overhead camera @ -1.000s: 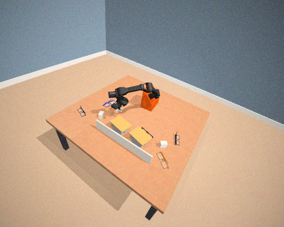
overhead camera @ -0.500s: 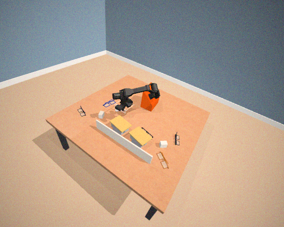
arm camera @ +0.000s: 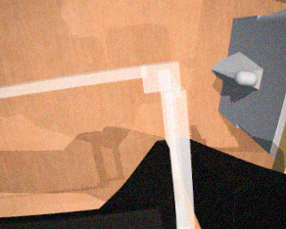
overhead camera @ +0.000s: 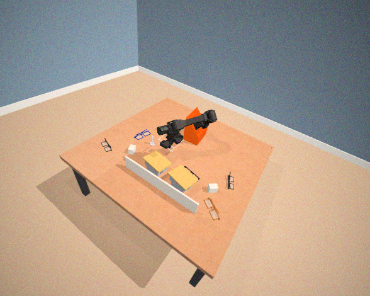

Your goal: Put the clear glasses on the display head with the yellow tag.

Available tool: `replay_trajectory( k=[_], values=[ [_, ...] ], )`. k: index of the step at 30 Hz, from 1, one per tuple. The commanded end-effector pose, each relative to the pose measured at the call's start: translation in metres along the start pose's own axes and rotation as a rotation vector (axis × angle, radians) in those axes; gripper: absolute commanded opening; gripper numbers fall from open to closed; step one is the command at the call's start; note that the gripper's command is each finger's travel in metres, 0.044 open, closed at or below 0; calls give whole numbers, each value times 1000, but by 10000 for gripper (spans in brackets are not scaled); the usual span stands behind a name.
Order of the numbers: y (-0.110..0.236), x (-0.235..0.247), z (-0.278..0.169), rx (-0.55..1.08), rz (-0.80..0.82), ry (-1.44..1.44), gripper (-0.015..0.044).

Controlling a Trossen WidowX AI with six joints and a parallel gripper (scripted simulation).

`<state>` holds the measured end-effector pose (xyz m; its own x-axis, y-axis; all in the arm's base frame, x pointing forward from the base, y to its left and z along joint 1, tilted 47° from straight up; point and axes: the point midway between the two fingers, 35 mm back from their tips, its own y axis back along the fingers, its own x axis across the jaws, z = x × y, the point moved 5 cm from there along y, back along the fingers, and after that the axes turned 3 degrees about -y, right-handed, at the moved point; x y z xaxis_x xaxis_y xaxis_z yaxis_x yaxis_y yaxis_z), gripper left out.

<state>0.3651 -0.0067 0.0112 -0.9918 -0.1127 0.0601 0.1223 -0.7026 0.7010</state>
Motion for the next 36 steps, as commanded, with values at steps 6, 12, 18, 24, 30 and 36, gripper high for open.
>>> replay_trajectory(
  k=[6,12,18,24,30,36],
  values=[
    [-3,19,45,-8,4,-4,0],
    [-5,34,71,-14,6,-4,0],
    [-8,51,96,-22,9,-3,0],
    [-9,55,101,-24,10,-3,0],
    [-13,55,101,-23,10,-3,0],
    [-19,54,101,-22,10,-3,0]
  ],
)
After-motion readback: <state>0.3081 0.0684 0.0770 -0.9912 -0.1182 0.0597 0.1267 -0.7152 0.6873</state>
